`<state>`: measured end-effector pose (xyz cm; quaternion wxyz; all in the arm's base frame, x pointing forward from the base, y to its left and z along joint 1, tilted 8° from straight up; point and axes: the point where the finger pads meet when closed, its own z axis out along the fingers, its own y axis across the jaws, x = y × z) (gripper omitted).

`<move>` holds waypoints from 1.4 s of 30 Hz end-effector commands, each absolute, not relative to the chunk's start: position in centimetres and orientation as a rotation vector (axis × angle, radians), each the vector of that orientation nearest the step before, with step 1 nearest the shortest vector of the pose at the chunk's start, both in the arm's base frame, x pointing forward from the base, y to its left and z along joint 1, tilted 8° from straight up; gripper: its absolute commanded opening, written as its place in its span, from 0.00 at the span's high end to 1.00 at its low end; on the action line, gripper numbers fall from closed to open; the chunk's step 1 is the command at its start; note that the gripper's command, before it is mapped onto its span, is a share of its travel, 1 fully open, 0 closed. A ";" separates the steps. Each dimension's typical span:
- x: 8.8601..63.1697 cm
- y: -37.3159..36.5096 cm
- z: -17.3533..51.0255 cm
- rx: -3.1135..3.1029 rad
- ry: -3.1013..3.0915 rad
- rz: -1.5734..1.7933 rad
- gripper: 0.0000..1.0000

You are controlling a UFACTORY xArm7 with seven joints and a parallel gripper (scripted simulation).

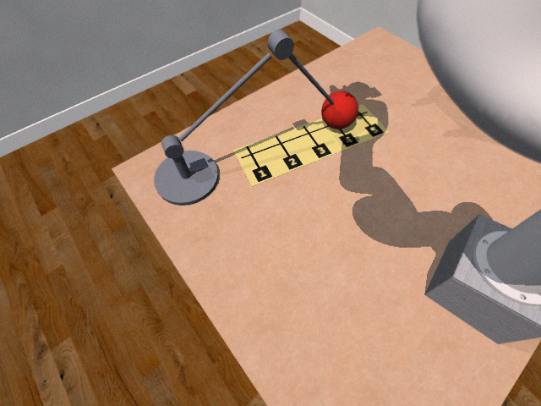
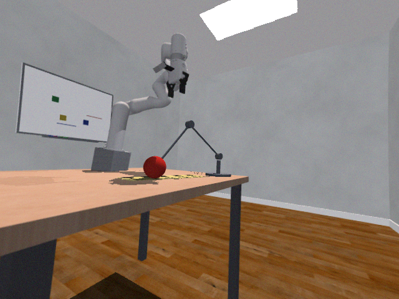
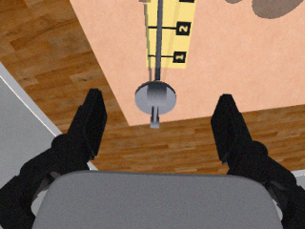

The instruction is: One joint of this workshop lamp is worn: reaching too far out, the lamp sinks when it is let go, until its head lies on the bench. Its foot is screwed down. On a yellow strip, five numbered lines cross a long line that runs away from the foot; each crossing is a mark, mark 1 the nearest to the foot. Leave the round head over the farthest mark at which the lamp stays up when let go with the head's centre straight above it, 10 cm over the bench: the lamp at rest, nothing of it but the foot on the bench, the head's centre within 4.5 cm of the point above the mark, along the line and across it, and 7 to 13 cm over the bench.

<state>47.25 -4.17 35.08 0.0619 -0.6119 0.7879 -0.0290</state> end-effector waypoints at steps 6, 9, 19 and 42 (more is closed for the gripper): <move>46.3 -7.9 35.0 -1.845 2.383 -0.091 0.00; 45.9 -9.3 34.9 -1.844 2.383 -0.091 0.00; 45.5 -10.5 34.8 -1.813 2.333 -0.020 0.00; 45.6 -10.3 34.9 -1.679 2.116 0.245 0.00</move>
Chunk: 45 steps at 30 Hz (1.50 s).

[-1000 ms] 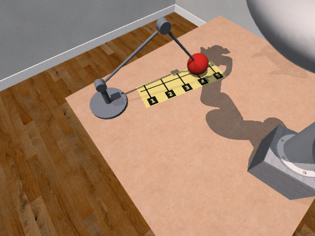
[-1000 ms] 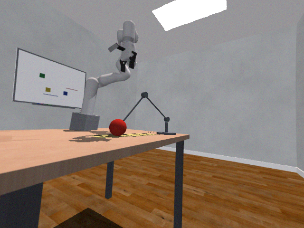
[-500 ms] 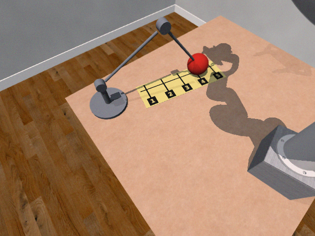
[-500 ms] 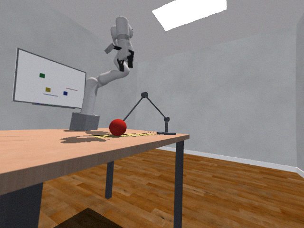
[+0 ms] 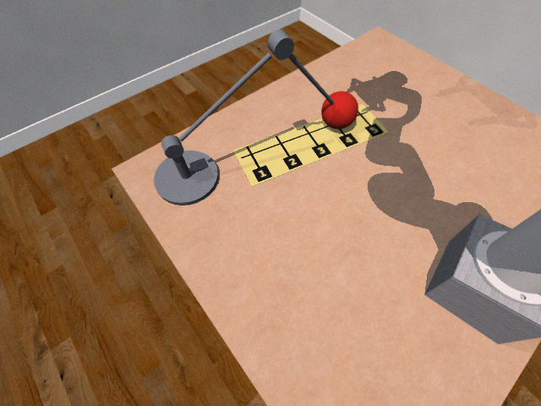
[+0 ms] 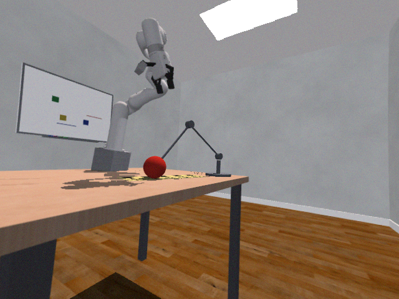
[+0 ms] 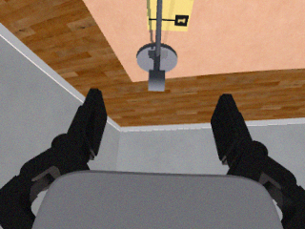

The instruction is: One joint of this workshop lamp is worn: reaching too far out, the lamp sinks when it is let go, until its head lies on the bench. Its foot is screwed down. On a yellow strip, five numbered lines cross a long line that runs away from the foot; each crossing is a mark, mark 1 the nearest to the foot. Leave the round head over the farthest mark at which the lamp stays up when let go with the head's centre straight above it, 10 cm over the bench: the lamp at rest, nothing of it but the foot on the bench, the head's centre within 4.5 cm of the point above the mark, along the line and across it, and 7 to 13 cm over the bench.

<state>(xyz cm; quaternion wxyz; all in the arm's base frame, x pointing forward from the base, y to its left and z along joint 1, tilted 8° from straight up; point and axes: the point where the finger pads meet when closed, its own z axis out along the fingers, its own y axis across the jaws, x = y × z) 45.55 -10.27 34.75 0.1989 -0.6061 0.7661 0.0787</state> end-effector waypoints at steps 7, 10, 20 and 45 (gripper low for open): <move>45.6 -10.4 34.3 -1.653 2.075 0.290 0.00; 45.8 -10.5 32.5 -1.653 2.075 0.290 0.00; 46.6 -10.8 26.6 -1.653 2.075 0.290 0.00; 47.8 -10.5 16.6 -1.648 2.068 0.305 0.00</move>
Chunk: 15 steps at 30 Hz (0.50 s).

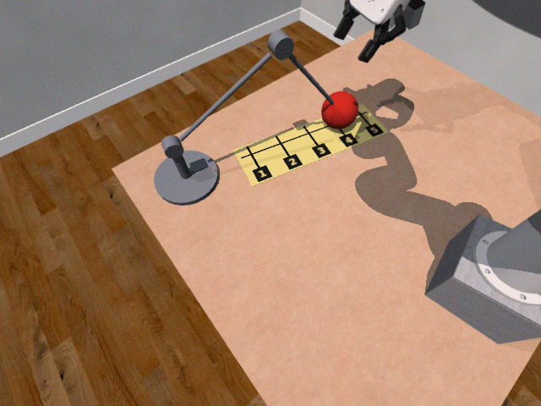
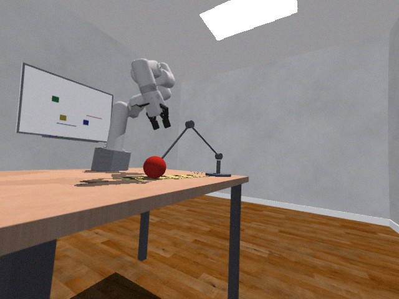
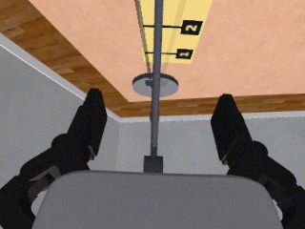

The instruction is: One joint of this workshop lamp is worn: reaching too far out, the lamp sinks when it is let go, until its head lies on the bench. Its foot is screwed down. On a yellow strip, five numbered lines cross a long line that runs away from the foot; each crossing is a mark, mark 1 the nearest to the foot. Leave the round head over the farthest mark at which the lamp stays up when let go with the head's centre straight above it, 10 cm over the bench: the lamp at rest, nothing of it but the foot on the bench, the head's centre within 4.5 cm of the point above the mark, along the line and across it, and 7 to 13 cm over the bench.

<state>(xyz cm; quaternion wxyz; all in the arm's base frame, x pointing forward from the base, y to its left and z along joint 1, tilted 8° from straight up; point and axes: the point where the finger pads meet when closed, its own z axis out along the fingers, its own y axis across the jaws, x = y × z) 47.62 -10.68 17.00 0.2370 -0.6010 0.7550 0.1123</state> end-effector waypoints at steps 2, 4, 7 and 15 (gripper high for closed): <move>47.9 -10.2 16.1 -1.648 2.068 0.305 0.00; 48.0 -10.0 15.7 -1.648 2.068 0.305 0.00; 48.2 -9.6 15.0 -1.648 2.068 0.305 0.00; 48.6 -8.9 13.7 -1.648 2.068 0.305 0.00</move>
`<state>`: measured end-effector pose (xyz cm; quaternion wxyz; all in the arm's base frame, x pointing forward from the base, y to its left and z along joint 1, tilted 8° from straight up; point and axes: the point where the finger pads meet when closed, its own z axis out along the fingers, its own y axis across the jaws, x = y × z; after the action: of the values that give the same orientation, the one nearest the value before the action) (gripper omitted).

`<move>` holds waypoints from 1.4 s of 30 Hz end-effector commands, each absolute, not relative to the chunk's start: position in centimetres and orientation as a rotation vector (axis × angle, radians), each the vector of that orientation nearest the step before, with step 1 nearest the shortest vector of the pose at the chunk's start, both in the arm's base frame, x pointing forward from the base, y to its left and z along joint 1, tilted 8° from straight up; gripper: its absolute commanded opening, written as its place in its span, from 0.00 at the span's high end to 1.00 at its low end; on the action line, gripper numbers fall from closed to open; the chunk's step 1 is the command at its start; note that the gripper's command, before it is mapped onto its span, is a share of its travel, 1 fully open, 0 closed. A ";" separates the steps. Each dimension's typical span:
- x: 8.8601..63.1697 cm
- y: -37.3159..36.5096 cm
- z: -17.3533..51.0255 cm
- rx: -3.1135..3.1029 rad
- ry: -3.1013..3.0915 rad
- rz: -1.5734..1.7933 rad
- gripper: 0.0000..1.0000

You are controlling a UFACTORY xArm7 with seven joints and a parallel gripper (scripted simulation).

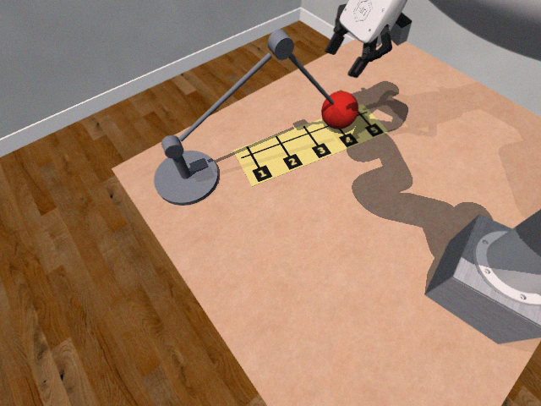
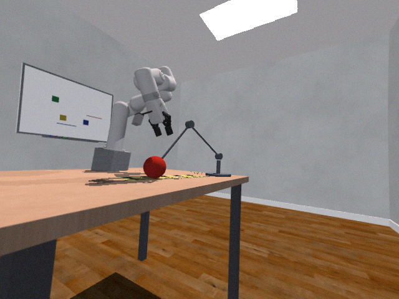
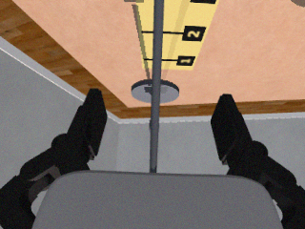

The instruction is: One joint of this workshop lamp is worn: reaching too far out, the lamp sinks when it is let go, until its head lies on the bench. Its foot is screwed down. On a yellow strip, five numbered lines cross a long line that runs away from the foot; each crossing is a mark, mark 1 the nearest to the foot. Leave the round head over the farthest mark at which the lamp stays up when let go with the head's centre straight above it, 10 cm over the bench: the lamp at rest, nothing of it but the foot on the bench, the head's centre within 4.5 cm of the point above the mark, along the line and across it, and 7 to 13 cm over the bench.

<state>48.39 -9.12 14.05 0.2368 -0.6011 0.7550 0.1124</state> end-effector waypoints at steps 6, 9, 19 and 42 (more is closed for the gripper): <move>49.0 -8.3 12.2 -1.648 2.068 0.305 0.00; 49.2 -7.9 11.5 -1.648 2.067 0.305 0.00; 49.7 -7.0 9.6 -1.649 2.066 0.305 0.00; 50.4 -5.8 6.9 -1.648 2.065 0.303 0.00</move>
<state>50.32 -5.78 6.83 0.2375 -0.6018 0.7542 0.1121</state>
